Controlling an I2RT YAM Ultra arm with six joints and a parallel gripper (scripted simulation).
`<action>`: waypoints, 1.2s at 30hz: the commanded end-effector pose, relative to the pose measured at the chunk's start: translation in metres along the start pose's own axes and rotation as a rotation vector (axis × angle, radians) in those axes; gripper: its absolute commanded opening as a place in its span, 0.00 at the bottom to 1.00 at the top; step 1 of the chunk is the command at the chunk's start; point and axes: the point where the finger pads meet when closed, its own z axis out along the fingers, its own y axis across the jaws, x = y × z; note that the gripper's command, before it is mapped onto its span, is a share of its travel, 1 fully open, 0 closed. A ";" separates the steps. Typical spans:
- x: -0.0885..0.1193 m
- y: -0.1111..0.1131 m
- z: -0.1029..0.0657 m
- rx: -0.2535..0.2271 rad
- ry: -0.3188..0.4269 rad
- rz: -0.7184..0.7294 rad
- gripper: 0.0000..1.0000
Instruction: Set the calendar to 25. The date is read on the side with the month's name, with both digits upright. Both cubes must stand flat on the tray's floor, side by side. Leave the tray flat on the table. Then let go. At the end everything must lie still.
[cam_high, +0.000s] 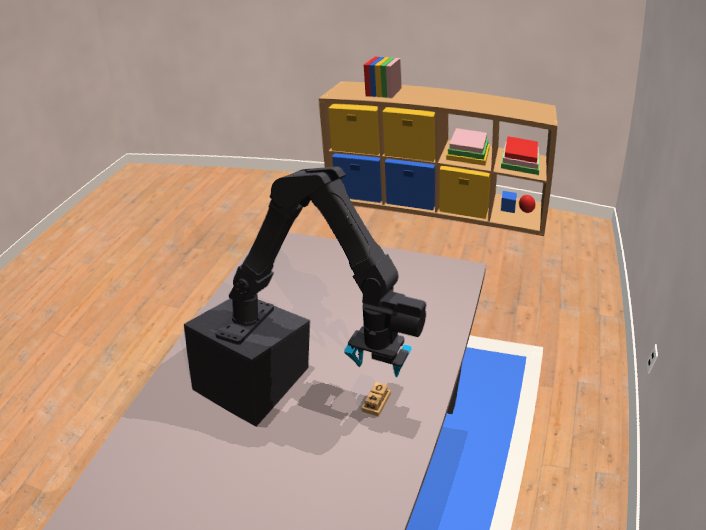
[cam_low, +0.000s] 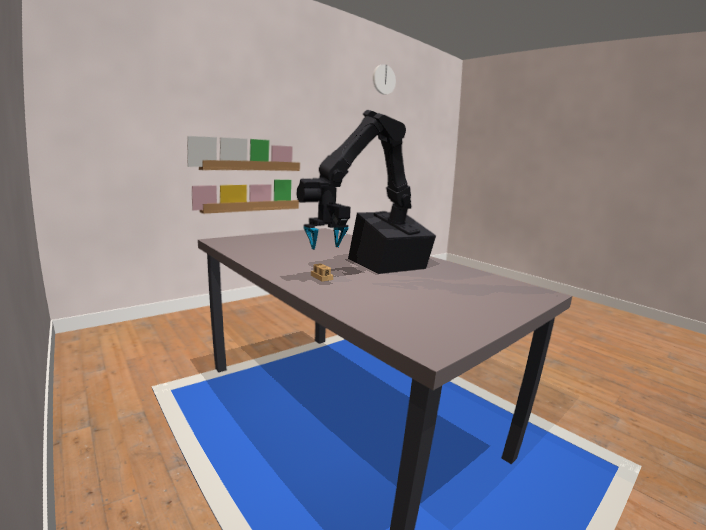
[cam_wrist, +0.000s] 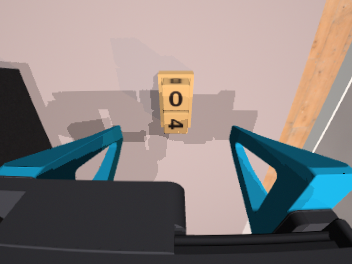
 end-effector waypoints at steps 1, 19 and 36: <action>0.000 -0.002 -0.005 0.009 -0.003 0.002 1.00; 0.000 -0.002 -0.006 0.009 -0.003 0.002 1.00; 0.000 -0.002 -0.061 0.009 -0.003 0.002 1.00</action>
